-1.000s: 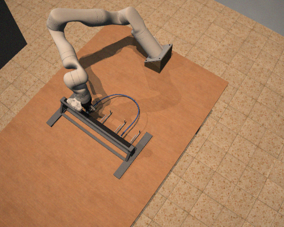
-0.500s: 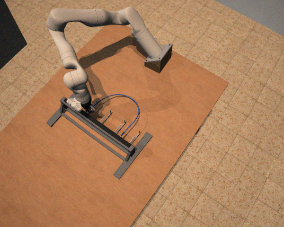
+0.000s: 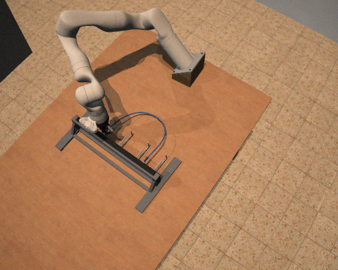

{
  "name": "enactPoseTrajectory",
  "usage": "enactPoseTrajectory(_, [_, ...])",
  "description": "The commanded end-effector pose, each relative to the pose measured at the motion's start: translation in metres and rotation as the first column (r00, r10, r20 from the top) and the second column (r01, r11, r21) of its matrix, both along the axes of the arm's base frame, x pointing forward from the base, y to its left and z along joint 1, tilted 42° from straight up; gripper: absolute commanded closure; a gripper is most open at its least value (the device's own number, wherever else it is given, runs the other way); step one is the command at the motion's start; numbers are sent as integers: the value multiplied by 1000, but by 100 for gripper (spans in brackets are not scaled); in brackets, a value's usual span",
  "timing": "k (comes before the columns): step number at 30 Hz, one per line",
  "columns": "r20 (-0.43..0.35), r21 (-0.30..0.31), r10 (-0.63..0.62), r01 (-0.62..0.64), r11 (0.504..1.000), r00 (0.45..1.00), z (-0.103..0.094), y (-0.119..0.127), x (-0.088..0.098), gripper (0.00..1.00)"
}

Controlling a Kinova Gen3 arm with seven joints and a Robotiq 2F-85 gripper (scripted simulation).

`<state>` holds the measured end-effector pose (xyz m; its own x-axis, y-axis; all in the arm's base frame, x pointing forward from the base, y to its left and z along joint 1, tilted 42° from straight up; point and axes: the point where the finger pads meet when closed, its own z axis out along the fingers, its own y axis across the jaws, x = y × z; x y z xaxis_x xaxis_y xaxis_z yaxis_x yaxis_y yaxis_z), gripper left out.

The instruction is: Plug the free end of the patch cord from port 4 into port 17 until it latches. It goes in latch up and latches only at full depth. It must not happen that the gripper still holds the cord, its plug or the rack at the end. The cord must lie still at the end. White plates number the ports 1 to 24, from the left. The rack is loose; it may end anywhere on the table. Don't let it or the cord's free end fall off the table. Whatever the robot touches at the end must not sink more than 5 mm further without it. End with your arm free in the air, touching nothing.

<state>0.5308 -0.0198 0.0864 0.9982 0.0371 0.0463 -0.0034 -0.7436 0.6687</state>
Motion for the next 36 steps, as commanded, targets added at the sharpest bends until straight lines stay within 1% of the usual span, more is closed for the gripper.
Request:
enactPoseTrajectory(1, [6, 2, 3, -3, 1000, 1000, 1, 2, 2, 100])
enactPoseTrajectory(36, [10, 5, 3, -3, 1000, 1000, 1, 2, 6, 100])
